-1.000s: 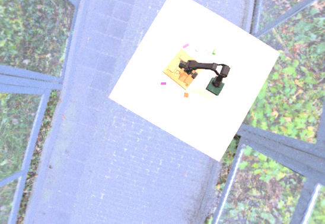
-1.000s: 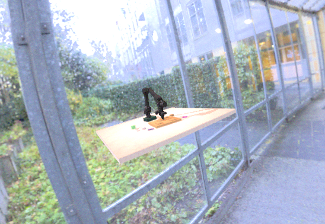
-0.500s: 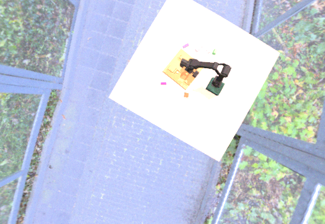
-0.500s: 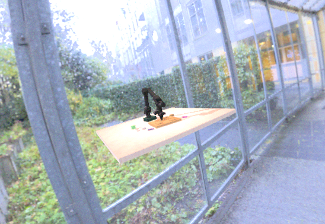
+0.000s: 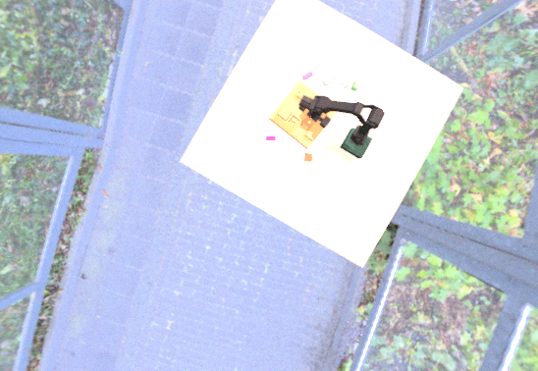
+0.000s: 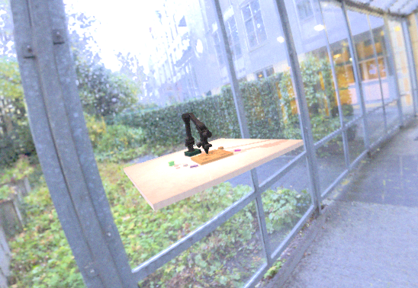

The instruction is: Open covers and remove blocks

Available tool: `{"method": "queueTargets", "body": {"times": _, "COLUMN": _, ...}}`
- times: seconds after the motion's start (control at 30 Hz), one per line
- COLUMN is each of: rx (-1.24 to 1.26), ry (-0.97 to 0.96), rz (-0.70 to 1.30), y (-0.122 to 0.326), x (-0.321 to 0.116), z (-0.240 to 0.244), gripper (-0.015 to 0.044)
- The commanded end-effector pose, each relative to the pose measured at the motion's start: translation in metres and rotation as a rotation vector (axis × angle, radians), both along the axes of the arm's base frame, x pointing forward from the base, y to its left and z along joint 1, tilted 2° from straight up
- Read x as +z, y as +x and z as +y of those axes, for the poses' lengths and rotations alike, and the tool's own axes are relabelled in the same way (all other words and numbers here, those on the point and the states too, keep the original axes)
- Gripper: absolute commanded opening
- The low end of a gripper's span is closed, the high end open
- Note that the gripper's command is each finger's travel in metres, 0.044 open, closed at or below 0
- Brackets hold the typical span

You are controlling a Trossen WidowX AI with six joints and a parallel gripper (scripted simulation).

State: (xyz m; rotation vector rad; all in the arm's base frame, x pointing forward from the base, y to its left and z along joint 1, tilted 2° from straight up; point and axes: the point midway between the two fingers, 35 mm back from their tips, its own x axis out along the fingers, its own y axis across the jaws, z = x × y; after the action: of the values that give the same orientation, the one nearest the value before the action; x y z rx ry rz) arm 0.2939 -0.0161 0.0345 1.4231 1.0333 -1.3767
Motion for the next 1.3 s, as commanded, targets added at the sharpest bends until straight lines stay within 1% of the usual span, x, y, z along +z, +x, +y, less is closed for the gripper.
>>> {"method": "queueTargets", "body": {"times": 0.0, "rx": -0.002, "ry": -0.010, "rz": -0.014, "y": 0.001, "x": 0.010, "z": -0.004, "gripper": 0.0000}}
{"method": "queueTargets", "body": {"times": 1.03, "rx": -0.002, "ry": -0.011, "rz": -0.014, "y": -0.004, "x": 0.050, "z": -0.007, "gripper": 0.0000}}
{"method": "queueTargets", "body": {"times": 1.07, "rx": -0.005, "ry": -0.004, "rz": 0.002, "y": -0.005, "x": 0.041, "z": -0.005, "gripper": 0.0000}}
{"method": "queueTargets", "body": {"times": 1.27, "rx": -0.004, "ry": -0.004, "rz": 0.000, "y": -0.026, "x": 0.045, "z": 0.018, "gripper": 0.0000}}
